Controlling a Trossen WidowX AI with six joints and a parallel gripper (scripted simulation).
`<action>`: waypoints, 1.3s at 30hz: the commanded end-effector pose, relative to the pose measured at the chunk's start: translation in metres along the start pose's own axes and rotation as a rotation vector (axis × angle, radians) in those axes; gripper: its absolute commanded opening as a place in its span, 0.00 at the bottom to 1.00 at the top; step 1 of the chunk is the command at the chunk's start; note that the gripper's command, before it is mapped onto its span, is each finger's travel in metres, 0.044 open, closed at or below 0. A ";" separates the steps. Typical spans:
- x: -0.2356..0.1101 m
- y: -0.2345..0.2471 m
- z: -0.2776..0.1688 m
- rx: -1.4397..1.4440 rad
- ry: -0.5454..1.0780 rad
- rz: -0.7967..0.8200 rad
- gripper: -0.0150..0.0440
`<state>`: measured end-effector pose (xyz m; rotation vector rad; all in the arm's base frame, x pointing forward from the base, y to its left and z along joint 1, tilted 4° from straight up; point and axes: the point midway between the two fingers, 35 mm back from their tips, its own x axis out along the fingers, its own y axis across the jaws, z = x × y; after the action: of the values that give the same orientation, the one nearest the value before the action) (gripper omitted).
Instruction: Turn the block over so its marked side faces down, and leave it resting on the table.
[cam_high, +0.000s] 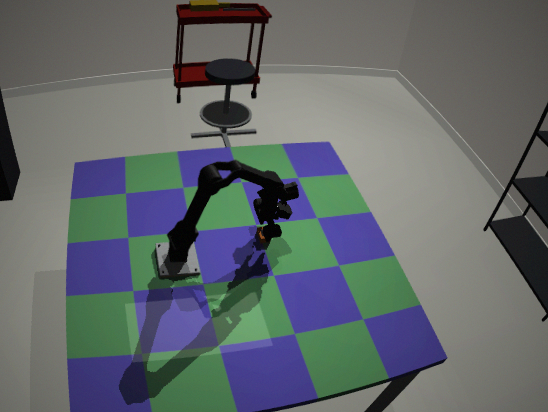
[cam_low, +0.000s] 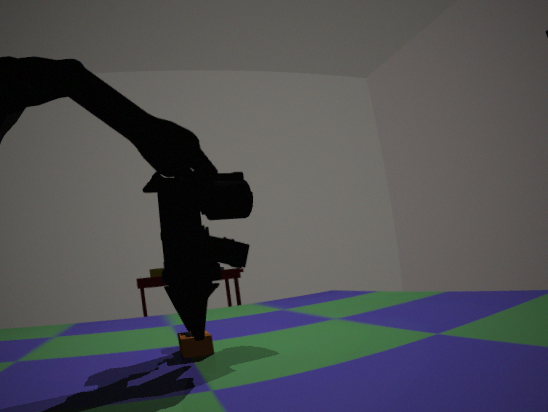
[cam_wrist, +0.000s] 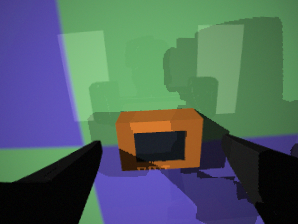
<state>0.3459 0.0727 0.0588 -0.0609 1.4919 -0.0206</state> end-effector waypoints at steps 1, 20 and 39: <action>0.009 0.000 -0.001 -0.005 0.007 0.003 1.00; 0.015 0.000 -0.001 -0.005 0.007 0.003 0.64; -0.014 0.000 -0.001 -0.005 0.007 0.003 0.25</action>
<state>0.3421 0.0717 0.0526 -0.0662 1.5194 -0.0222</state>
